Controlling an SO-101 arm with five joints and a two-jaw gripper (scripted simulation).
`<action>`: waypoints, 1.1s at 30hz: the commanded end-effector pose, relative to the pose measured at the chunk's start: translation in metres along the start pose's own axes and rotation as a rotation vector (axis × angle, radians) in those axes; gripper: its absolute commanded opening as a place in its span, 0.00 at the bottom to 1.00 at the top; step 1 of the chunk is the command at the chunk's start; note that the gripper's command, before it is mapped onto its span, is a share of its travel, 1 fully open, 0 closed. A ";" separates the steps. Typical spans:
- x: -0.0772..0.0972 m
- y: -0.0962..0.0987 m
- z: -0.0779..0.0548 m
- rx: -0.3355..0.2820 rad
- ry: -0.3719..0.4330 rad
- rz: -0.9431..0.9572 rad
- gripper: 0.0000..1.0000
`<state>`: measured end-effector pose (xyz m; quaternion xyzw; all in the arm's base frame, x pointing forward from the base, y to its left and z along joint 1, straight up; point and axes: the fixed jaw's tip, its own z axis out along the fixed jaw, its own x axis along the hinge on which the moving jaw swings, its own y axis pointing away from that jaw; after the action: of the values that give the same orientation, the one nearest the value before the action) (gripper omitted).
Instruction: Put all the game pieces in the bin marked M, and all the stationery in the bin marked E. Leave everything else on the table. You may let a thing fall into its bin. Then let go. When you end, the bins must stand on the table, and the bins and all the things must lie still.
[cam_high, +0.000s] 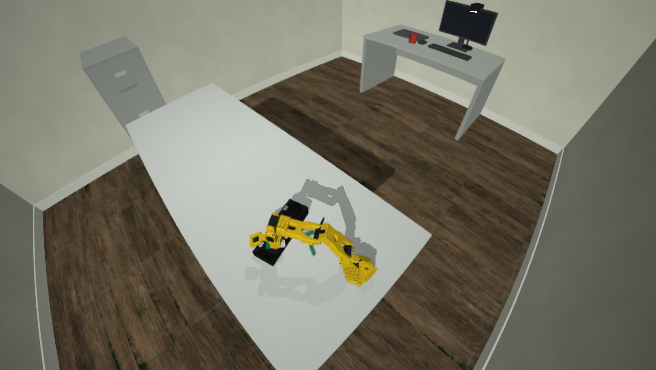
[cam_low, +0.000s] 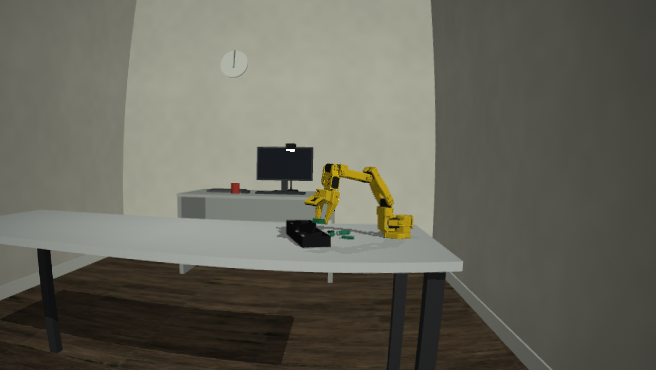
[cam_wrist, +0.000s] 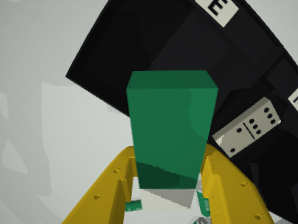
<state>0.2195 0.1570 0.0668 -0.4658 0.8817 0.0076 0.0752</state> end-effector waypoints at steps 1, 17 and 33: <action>-0.010 -0.001 -0.010 0.019 -0.057 0.015 0.00; -0.018 -0.001 -0.009 0.024 -0.089 0.120 0.00; -0.035 -0.003 -0.008 0.022 -0.157 0.339 0.00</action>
<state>0.2352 0.1759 0.0657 -0.3153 0.9414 0.0341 0.1151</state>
